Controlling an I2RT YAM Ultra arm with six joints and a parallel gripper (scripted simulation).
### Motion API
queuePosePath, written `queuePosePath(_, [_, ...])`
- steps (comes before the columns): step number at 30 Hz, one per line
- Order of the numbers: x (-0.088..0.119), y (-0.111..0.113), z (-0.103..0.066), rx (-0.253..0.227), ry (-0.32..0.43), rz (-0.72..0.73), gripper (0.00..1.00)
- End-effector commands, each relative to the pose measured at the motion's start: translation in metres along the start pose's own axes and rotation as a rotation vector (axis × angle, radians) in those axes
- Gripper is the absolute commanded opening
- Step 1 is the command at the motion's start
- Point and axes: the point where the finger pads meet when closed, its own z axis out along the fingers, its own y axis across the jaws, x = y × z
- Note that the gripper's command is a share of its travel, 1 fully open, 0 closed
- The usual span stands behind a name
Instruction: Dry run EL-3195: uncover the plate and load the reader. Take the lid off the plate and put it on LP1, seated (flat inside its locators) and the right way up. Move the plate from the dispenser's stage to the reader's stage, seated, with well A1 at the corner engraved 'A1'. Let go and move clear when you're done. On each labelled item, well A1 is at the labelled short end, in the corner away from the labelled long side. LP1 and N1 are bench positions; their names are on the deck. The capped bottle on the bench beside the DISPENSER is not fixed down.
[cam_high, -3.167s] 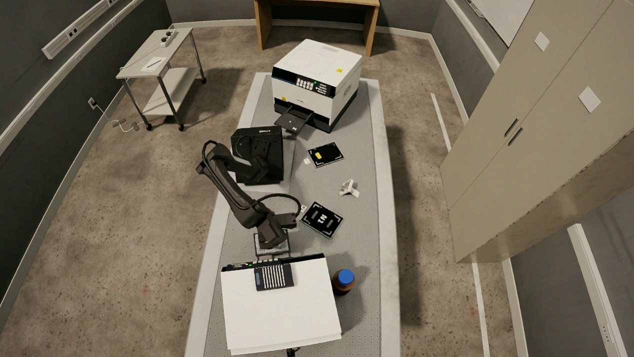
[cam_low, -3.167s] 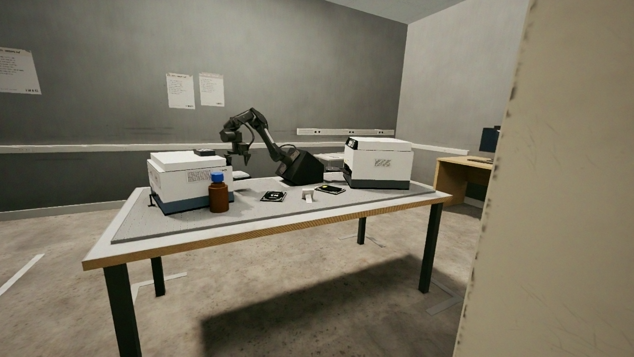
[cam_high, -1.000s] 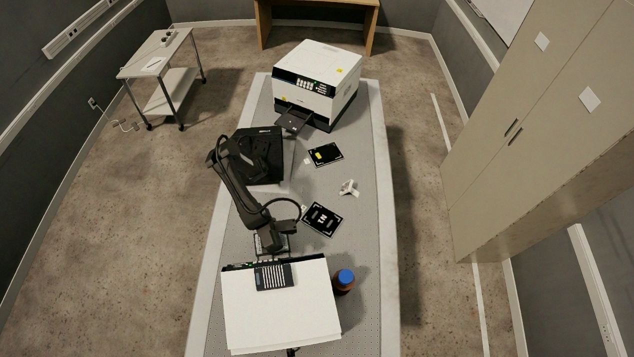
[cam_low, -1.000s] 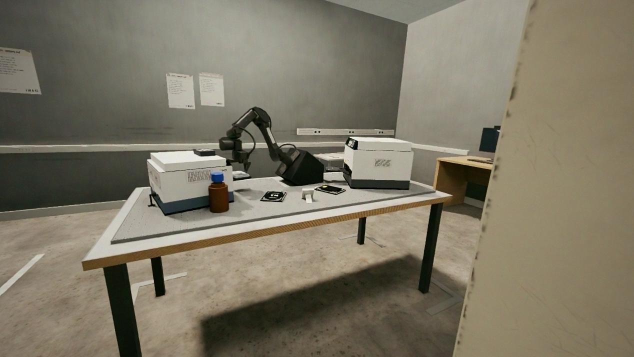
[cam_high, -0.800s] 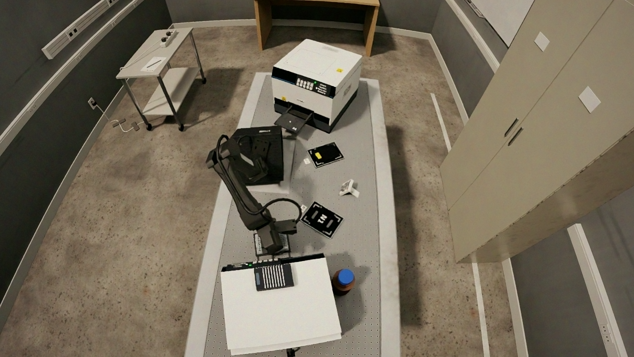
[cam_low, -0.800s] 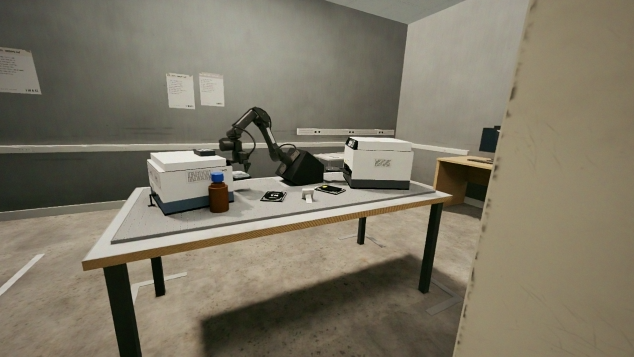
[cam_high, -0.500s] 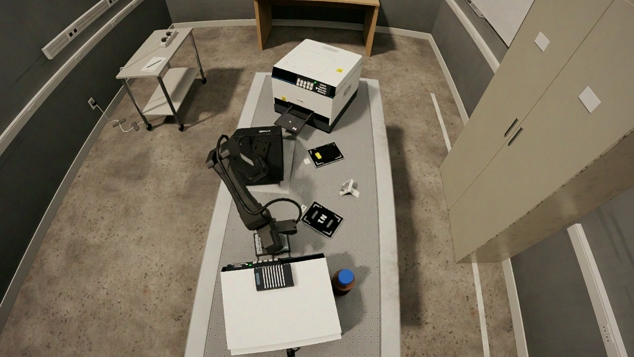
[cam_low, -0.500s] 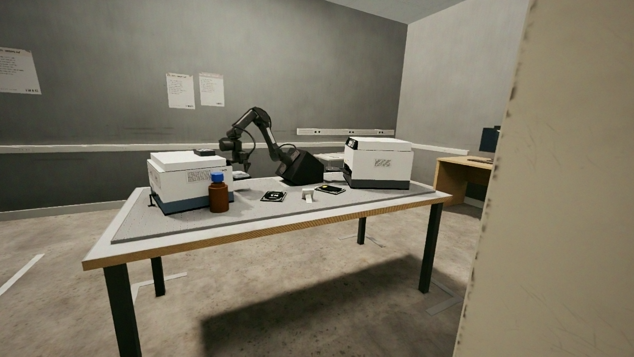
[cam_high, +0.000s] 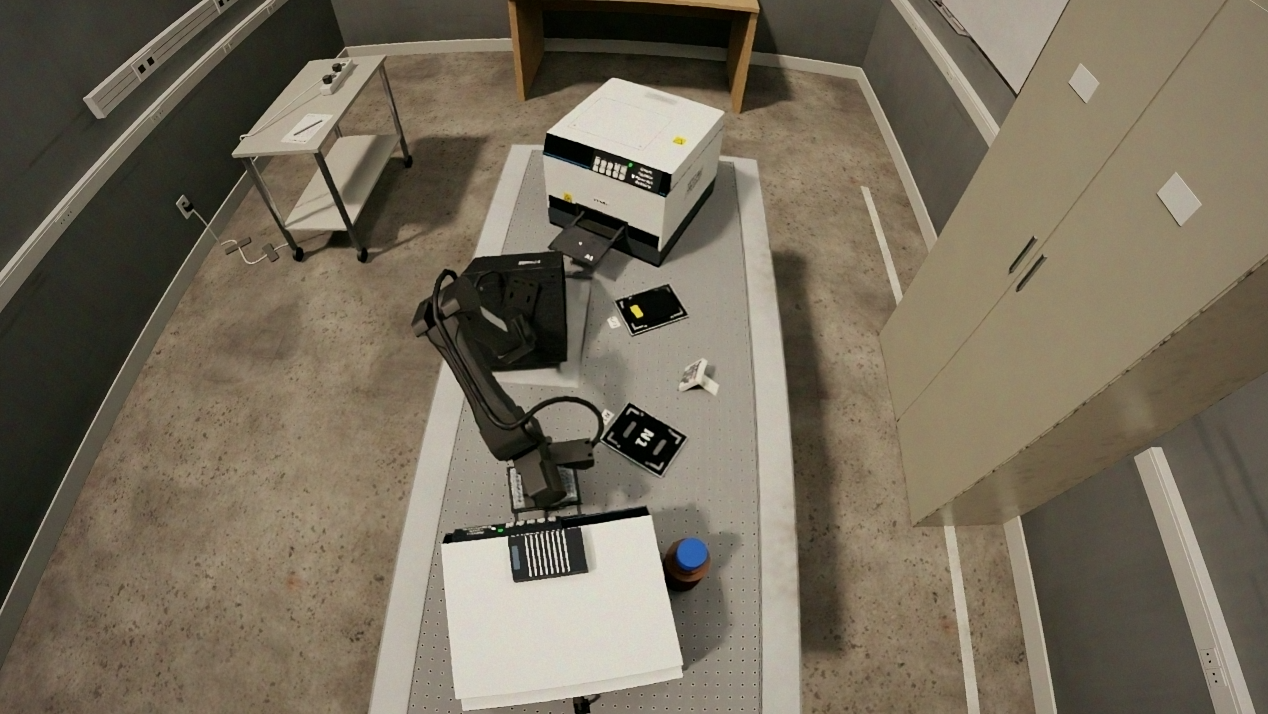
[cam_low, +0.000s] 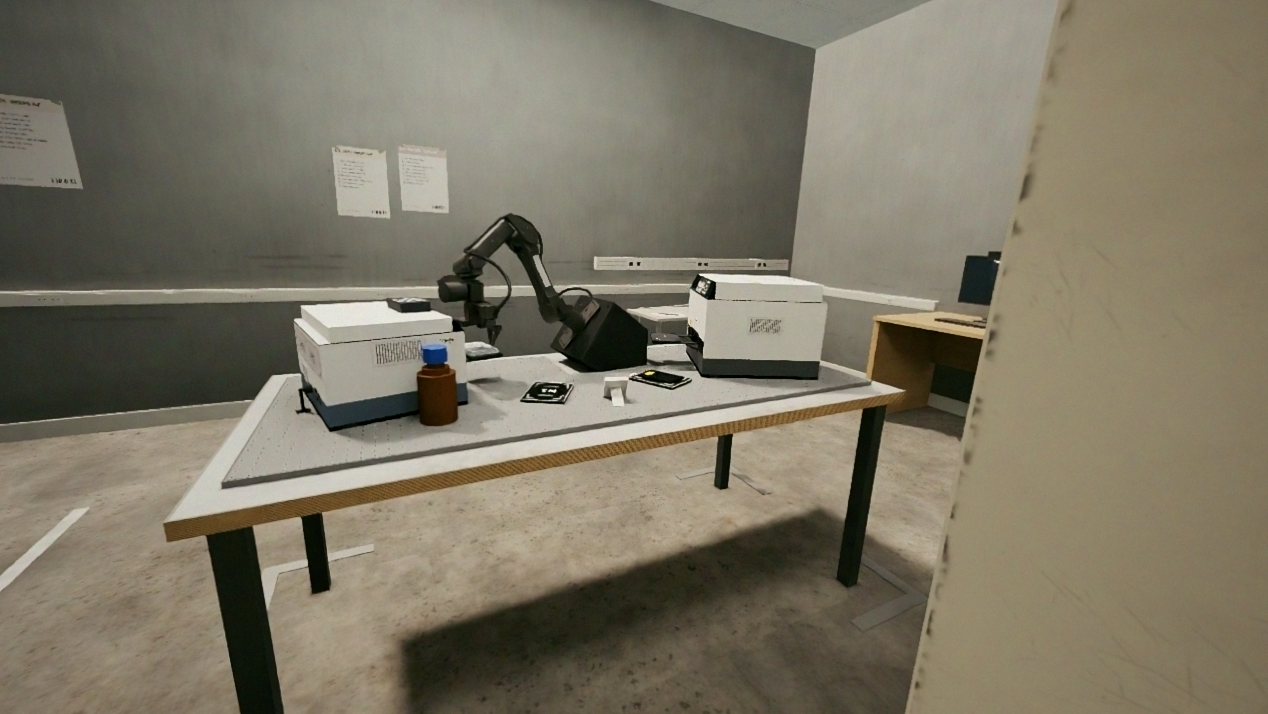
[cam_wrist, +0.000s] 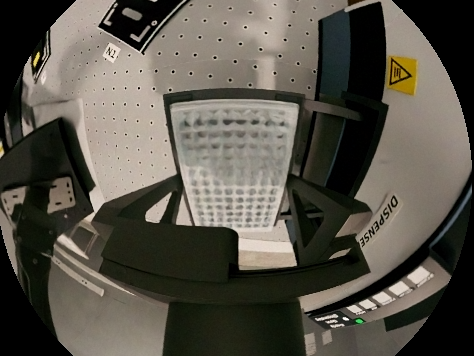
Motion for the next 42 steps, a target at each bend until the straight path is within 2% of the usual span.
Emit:
queuePosePath(1, [-0.001, -0.0015, -0.0023, 0.007, -0.011, 0.003, 0.98])
queuePosePath(20, [-0.001, -0.0015, -0.0023, 0.007, -0.011, 0.003, 0.86])
queuePosePath(42, [-0.001, -0.0015, -0.0023, 0.007, -0.011, 0.003, 0.86])
